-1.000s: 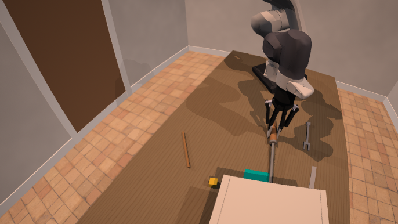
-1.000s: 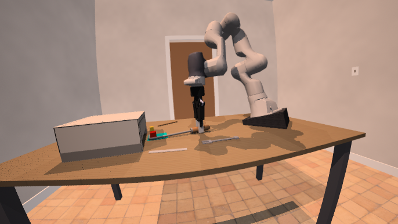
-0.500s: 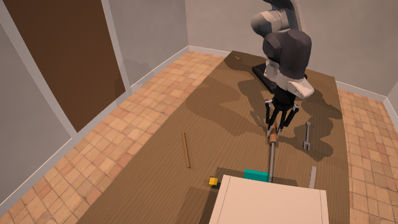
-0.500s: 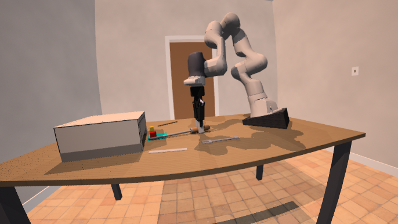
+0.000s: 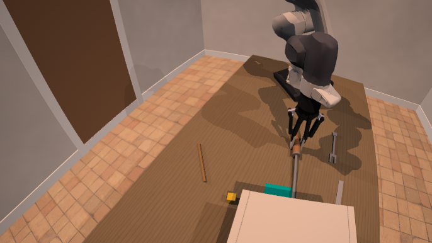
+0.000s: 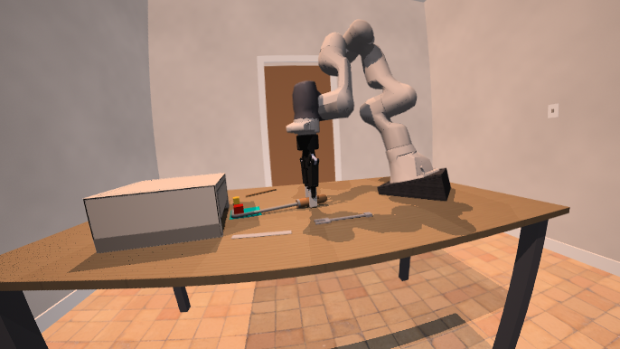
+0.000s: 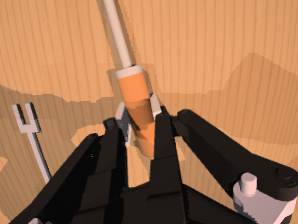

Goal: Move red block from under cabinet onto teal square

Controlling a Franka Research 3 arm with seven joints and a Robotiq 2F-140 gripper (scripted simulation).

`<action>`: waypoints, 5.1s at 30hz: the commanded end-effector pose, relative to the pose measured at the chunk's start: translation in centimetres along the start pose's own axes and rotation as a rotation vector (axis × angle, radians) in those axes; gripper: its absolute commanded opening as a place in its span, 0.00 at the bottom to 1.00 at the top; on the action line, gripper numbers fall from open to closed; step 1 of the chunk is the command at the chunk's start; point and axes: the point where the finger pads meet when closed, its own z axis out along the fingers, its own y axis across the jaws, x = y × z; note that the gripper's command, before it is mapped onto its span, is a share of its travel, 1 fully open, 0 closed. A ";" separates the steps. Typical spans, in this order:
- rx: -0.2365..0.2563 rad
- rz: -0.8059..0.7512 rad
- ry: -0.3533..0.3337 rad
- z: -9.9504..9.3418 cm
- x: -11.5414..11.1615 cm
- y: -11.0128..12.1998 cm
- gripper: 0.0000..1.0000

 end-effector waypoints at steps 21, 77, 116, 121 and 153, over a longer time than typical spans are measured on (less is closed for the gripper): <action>0.002 0.007 0.005 -0.1 0.0 0.1 0.00; 0.002 0.023 0.005 -0.1 -1.9 1.7 0.00; 0.002 0.023 0.005 -0.1 -0.8 0.4 0.00; 0.002 0.023 0.005 -0.1 -0.8 0.4 0.00; 0.002 0.023 0.005 -0.1 -0.8 0.4 0.34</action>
